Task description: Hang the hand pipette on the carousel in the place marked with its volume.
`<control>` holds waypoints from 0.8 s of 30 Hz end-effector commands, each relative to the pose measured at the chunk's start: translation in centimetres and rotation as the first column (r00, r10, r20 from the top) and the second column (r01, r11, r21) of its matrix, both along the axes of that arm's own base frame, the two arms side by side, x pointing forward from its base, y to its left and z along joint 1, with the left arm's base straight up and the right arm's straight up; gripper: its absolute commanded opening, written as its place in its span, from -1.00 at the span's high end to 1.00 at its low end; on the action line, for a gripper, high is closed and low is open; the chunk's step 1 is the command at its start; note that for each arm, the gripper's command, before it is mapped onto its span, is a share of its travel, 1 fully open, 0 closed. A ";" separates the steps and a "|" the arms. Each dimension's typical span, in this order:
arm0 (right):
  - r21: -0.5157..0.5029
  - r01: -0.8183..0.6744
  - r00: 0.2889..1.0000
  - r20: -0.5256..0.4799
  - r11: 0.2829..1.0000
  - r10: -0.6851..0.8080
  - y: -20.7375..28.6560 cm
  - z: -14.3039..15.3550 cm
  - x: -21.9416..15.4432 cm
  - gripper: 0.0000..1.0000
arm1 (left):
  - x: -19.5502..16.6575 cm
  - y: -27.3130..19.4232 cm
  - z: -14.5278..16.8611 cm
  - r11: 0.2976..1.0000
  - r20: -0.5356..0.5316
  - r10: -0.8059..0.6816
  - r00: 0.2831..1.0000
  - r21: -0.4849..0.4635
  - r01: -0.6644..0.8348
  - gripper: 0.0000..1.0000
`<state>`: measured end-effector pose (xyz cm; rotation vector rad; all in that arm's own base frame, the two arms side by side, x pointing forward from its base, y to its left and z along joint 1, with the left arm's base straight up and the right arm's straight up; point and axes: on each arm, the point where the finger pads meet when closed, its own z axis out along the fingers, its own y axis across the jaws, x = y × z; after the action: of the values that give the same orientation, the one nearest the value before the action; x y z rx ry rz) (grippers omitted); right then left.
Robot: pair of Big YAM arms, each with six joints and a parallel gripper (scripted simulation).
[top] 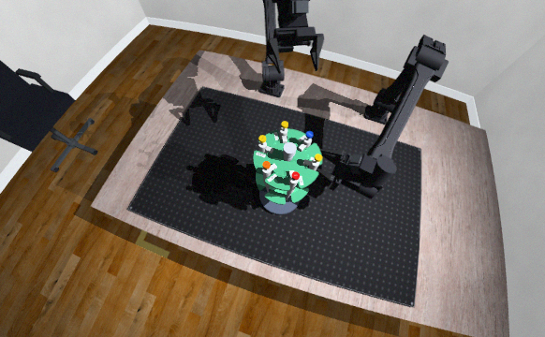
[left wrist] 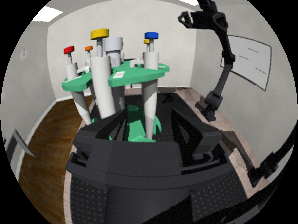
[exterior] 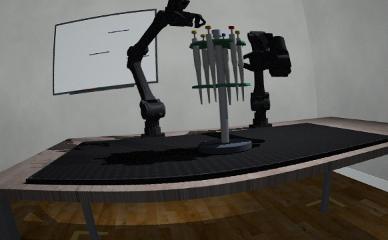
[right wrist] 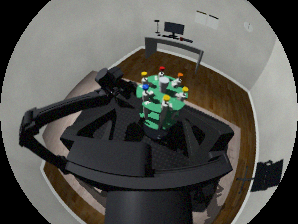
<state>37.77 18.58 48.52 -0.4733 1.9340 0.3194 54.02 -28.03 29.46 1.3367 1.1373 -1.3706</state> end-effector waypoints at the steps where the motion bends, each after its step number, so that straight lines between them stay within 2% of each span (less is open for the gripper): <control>1: 0.007 0.059 0.998 -0.004 0.998 -0.059 -0.1 5.8 4.2 -1.00 | 0.5 -0.6 1.0 1.000 0.054 -0.008 0.999 -0.011 0.009 -0.30; 9: -0.027 0.109 0.992 -0.055 0.994 -0.111 0.2 6.5 9.6 -1.00 | 0.5 -0.6 1.0 1.000 0.054 -0.008 0.999 -0.011 0.009 -0.30; 24: -0.033 0.109 0.992 -0.056 0.994 -0.110 0.2 6.5 10.0 -1.00 | 0.5 -0.6 1.0 1.000 0.054 -0.008 0.999 -0.011 0.009 -0.30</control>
<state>47.30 19.58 49.98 -0.4187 2.0896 0.2334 54.02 -28.03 29.46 1.3373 1.1362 -1.3697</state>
